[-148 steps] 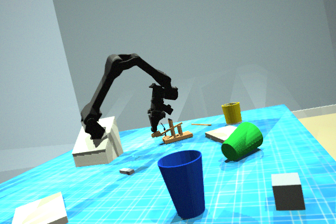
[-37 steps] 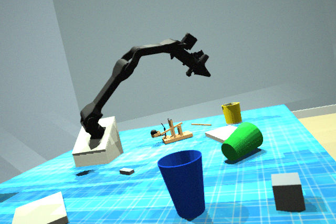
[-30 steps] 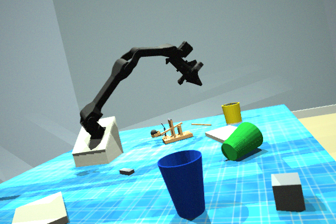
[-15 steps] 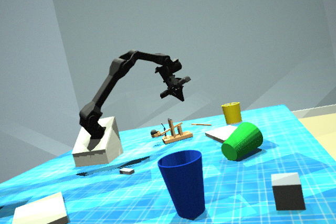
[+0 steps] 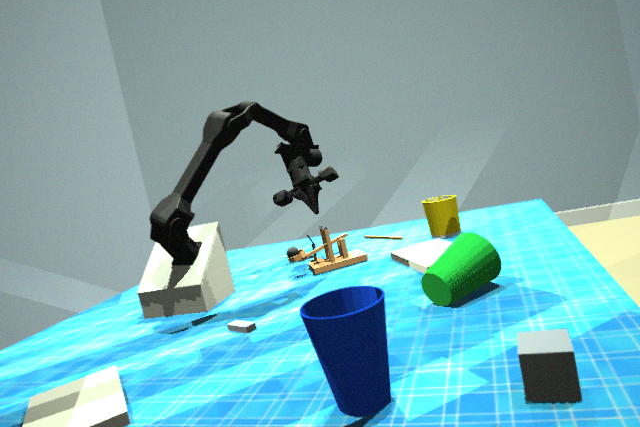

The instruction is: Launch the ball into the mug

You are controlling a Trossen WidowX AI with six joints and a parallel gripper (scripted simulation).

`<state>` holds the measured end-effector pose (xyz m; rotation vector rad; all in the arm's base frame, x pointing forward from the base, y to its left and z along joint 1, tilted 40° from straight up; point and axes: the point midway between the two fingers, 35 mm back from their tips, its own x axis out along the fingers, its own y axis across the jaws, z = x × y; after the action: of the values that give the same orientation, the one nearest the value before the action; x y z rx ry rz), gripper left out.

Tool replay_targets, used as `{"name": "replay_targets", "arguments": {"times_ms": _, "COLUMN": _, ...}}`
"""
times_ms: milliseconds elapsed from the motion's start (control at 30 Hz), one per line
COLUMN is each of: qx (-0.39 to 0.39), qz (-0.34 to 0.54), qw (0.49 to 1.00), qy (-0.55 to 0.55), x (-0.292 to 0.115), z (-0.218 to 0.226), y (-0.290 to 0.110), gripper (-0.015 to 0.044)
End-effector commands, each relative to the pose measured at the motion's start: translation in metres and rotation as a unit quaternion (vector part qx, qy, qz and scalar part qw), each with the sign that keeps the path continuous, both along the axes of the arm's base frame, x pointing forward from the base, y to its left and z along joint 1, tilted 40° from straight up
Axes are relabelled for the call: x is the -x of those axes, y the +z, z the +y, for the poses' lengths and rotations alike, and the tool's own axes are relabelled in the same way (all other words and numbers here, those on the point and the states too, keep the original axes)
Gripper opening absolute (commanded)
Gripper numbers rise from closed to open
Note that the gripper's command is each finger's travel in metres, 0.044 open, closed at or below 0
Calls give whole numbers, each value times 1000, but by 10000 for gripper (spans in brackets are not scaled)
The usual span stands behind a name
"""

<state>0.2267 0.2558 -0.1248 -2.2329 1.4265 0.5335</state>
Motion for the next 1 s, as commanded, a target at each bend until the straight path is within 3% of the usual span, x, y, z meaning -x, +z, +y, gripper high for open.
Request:
{"name": "replay_targets", "arguments": {"times_ms": 0, "qx": 67, "qz": 28, "qw": 997, "qy": 24, "x": 18, "z": -19, "y": 5, "gripper": 0}}
{"name": "replay_targets", "arguments": {"times_ms": 400, "qx": 239, "qz": 93, "qw": 963, "qy": 83, "x": 56, "z": -60, "y": 30, "gripper": 0}}
{"name": "replay_targets", "arguments": {"times_ms": 967, "qx": 247, "qz": 95, "qw": 961, "qy": 84, "x": 54, "z": -69, "y": 18, "gripper": 0}}
